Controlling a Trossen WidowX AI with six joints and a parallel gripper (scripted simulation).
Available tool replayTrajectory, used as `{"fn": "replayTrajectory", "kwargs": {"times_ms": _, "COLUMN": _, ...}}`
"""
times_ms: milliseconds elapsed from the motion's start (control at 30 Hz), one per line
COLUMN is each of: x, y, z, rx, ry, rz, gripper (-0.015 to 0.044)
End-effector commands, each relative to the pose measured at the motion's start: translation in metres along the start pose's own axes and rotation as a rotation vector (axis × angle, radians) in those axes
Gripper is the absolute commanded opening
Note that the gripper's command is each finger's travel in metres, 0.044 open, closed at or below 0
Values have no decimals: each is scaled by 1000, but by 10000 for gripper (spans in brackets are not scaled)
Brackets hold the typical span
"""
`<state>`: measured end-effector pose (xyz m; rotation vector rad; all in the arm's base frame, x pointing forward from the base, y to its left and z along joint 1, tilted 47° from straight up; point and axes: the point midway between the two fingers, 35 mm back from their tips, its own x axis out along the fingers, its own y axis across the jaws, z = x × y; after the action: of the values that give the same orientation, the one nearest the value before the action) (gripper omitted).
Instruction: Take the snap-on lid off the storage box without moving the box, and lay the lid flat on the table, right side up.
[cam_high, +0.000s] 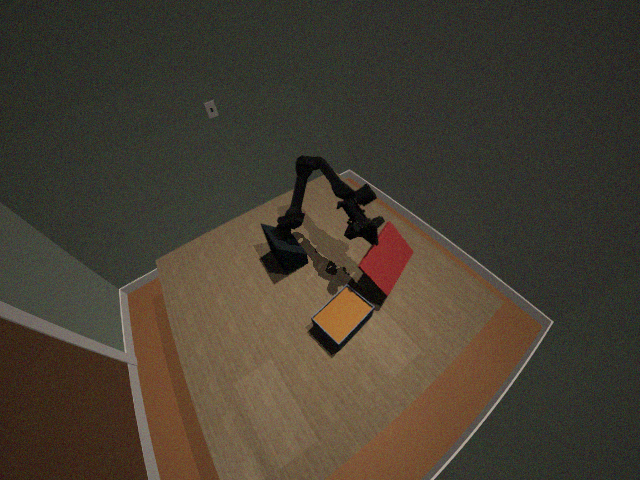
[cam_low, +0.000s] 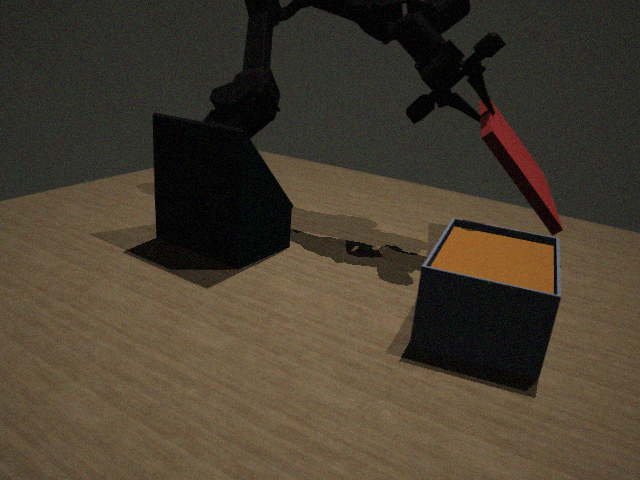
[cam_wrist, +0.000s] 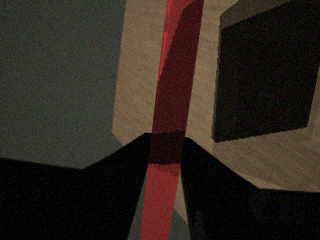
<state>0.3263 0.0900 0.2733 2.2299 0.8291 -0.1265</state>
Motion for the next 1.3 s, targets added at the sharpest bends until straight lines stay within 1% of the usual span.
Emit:
{"fn": "replayTrajectory", "kwargs": {"times_ms": 0, "x": -3, "y": 5, "z": -3, "rx": 0, "ry": -3, "rz": 19, "gripper": 0}}
{"fn": "replayTrajectory", "kwargs": {"times_ms": 1267, "x": 19, "y": -23, "z": 0, "rx": 1, "ry": -1, "rz": 20, "gripper": 0}}
